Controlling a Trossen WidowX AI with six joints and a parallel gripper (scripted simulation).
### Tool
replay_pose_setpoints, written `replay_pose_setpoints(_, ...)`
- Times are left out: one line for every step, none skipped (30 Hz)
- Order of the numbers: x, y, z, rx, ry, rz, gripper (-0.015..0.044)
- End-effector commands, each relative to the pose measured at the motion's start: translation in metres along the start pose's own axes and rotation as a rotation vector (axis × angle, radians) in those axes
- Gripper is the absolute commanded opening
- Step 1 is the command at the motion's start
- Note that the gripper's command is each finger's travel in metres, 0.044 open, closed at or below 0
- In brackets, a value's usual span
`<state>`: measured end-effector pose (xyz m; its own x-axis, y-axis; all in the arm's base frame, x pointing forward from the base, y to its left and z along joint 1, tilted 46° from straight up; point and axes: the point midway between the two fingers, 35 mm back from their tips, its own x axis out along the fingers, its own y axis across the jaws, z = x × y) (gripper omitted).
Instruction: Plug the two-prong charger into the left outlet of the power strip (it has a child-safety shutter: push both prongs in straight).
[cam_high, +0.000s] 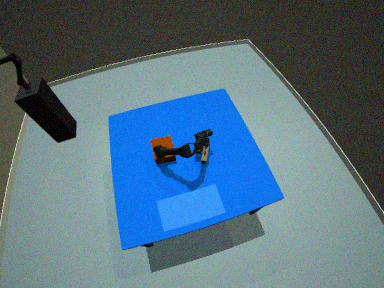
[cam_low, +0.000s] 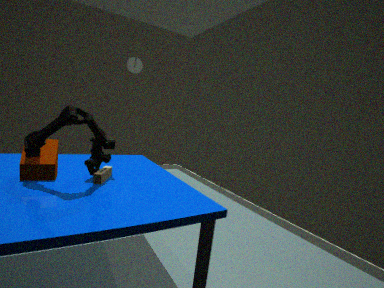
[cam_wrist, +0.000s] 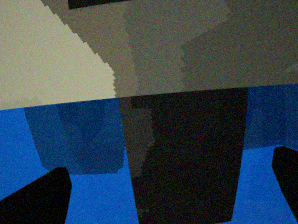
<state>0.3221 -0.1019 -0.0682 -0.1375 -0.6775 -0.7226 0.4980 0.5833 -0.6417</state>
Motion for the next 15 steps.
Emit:
replay_pose_setpoints(0.001, -0.001, -0.007, 0.001, 0.002, -0.004, 0.0440)
replay_pose_setpoints(0.001, 0.000, -0.009, 0.001, 0.002, -0.004, 0.0440)
replay_pose_setpoints(0.001, 0.000, -0.010, 0.001, 0.002, -0.004, 0.0440)
replay_pose_setpoints(0.001, 0.000, -0.011, 0.001, 0.002, -0.004, 0.0440)
replay_pose_setpoints(0.002, 0.000, -0.013, 0.001, 0.002, -0.004, 0.0440)
replay_pose_setpoints(0.002, 0.000, -0.014, 0.001, 0.002, -0.004, 0.0440)
replay_pose_setpoints(0.002, 0.000, -0.015, 0.001, 0.002, -0.004, 0.0440)
replay_pose_setpoints(0.002, 0.000, -0.016, 0.001, 0.002, -0.004, 0.0440)
replay_pose_setpoints(0.002, 0.000, -0.018, 0.001, 0.003, -0.003, 0.0440)
replay_pose_setpoints(0.002, 0.000, -0.019, 0.001, 0.003, -0.003, 0.0440)
replay_pose_setpoints(0.002, 0.000, -0.020, 0.001, 0.003, -0.003, 0.0440)
replay_pose_setpoints(0.002, 0.000, -0.022, 0.001, 0.003, -0.003, 0.0440)
replay_pose_setpoints(0.002, 0.000, -0.023, 0.001, 0.003, -0.003, 0.0440)
replay_pose_setpoints(0.002, 0.000, -0.024, 0.001, 0.003, -0.004, 0.0440)
replay_pose_setpoints(0.002, 0.000, -0.026, 0.001, 0.003, -0.004, 0.0440)
